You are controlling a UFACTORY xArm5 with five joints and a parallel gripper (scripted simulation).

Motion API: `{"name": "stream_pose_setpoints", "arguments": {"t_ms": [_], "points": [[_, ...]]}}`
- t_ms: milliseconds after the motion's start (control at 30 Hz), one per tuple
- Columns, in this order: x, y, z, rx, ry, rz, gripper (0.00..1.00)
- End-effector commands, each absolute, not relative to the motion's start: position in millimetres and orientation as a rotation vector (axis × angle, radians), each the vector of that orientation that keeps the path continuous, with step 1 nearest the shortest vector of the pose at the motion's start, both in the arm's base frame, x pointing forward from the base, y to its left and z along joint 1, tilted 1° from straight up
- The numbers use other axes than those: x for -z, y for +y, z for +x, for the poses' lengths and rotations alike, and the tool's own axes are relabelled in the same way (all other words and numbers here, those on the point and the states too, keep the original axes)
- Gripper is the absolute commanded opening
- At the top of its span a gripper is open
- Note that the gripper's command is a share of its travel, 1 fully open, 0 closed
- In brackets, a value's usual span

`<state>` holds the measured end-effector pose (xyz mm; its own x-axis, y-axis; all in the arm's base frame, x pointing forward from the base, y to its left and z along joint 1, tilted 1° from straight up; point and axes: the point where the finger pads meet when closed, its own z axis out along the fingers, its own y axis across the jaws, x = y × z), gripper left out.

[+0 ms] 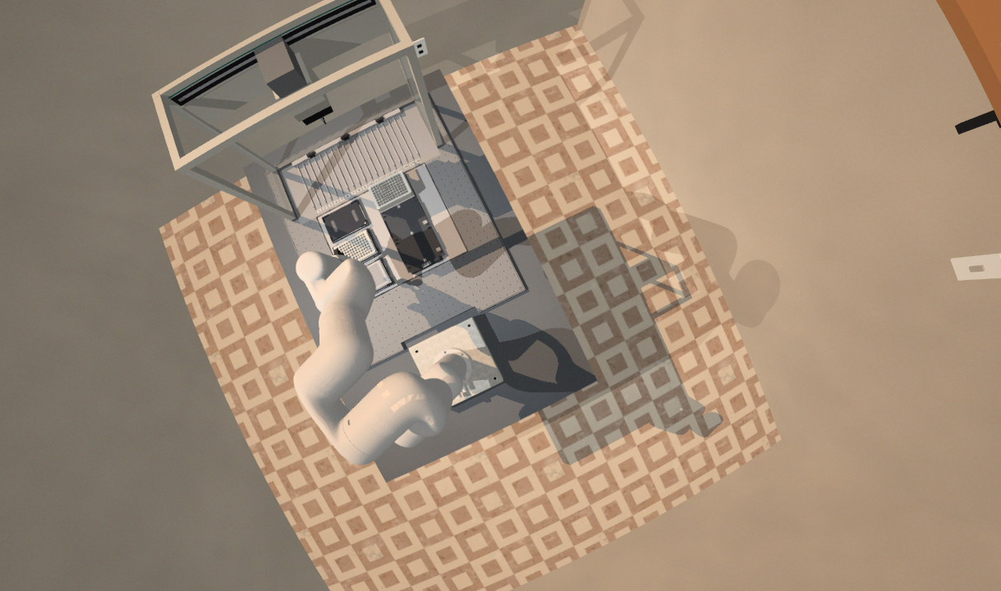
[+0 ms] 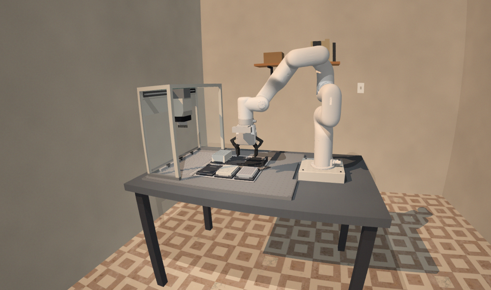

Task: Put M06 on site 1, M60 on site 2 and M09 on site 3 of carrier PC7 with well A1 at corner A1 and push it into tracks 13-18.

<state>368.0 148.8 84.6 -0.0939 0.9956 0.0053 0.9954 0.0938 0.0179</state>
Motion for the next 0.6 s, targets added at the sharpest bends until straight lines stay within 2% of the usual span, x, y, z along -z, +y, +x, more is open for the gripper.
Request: {"name": "stream_pose_setpoints", "arguments": {"t_ms": [0,567], "points": [[-79.4,149.3,369.3,-0.028,2.313,2.105,1.0],[-54.3,149.4,369.8,-0.028,2.313,2.105,1.0]]}}
